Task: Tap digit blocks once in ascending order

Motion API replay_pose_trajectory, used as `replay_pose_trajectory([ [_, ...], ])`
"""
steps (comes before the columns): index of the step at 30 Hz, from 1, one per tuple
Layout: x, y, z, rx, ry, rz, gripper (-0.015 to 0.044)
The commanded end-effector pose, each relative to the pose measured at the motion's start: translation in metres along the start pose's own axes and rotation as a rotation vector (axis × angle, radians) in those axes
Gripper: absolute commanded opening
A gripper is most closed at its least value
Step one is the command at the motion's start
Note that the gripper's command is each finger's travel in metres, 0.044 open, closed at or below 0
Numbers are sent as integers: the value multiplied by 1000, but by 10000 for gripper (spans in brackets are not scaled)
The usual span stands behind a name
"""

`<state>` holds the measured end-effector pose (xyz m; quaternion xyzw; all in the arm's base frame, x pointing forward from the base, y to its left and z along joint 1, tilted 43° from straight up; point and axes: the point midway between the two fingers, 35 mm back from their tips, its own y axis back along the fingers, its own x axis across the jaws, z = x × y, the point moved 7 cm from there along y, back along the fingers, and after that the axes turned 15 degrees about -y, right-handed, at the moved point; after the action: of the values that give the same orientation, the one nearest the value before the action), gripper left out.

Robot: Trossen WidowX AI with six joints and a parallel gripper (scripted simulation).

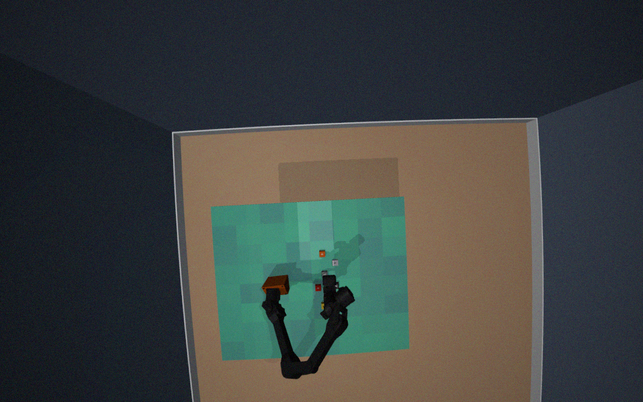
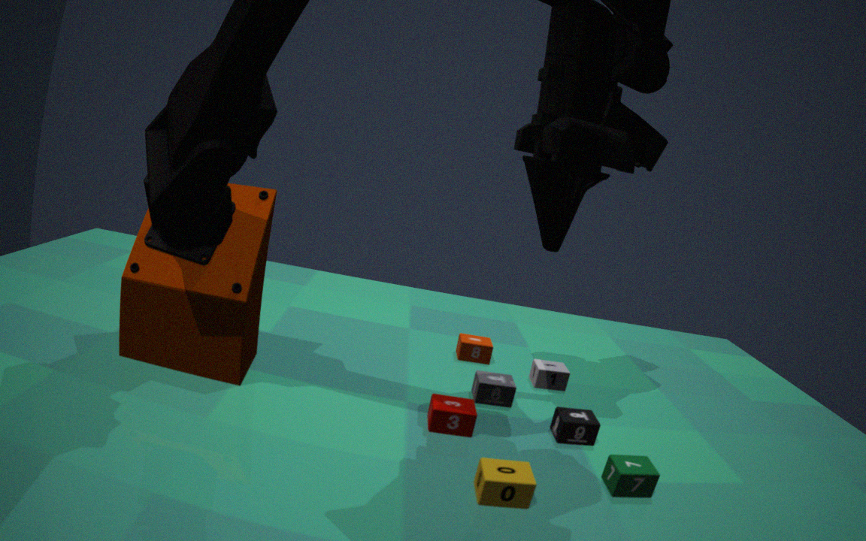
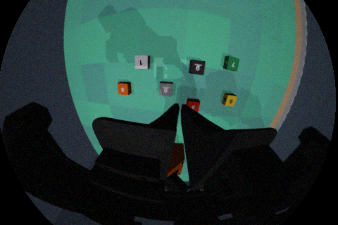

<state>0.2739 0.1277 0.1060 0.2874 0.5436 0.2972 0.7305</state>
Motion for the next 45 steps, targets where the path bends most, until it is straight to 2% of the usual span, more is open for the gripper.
replay_pose_trajectory([
  [1,-38,-6,-18,7,10,-14,20],
  [4,-60,-10,-32,7,11,-17,20],
  [8,-61,-13,-33,7,11,-16,20],
  [14,-64,-89,-34,6,10,-20,20],
  [38,-65,-121,-34,5,10,-22,20],
  [45,-63,-117,-33,0,8,-14,20],
])
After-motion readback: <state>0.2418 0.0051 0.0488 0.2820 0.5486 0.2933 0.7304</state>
